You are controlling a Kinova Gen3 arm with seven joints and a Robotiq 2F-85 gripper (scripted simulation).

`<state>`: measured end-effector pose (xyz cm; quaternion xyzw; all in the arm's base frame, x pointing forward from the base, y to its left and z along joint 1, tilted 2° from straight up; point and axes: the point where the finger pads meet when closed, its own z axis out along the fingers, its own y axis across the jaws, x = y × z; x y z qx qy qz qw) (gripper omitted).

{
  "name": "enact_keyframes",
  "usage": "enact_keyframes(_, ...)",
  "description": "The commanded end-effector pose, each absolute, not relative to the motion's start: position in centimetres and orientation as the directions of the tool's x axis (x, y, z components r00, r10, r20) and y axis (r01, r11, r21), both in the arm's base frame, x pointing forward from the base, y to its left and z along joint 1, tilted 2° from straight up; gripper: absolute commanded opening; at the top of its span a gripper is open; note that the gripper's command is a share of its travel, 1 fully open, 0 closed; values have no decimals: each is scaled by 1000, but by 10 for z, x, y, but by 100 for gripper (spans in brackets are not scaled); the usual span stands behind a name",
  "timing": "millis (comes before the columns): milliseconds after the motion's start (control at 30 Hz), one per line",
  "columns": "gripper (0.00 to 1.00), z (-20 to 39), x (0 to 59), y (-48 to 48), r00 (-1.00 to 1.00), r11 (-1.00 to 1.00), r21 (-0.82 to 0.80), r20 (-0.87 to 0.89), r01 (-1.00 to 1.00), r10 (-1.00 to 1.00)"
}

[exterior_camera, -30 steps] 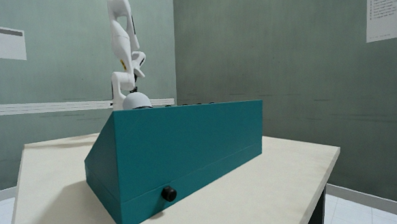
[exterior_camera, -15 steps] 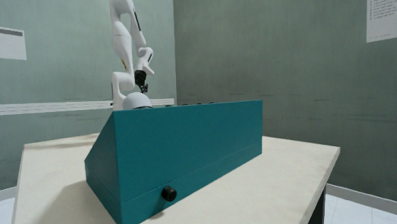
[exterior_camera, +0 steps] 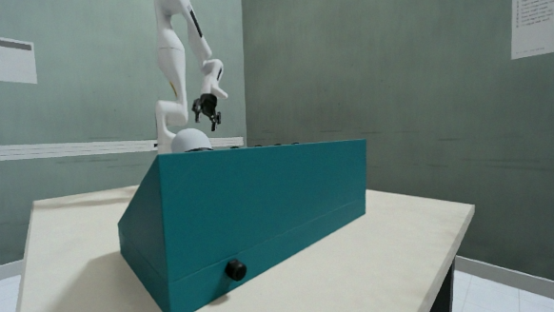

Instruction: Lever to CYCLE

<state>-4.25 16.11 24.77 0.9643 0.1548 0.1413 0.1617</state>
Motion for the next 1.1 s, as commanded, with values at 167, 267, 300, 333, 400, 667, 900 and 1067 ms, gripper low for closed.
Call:
enact_keyframes(167,100,257,-10,184,921,-928,303,253,216,297)
enact_keyframes(267,100,260,2,190,923,-936,287,265,202,280)
enact_keyframes(300,100,262,6,192,923,-939,281,269,197,274)
enact_keyframes(333,100,263,10,194,924,-942,276,272,193,269)
enact_keyframes(400,100,265,19,197,925,-947,265,280,183,257)
enact_keyframes(667,100,274,49,208,926,-963,228,311,146,214)
enact_keyframes(900,100,283,79,214,924,-975,195,341,110,173)
enact_keyframes(1067,100,289,97,216,922,-980,177,358,89,149)
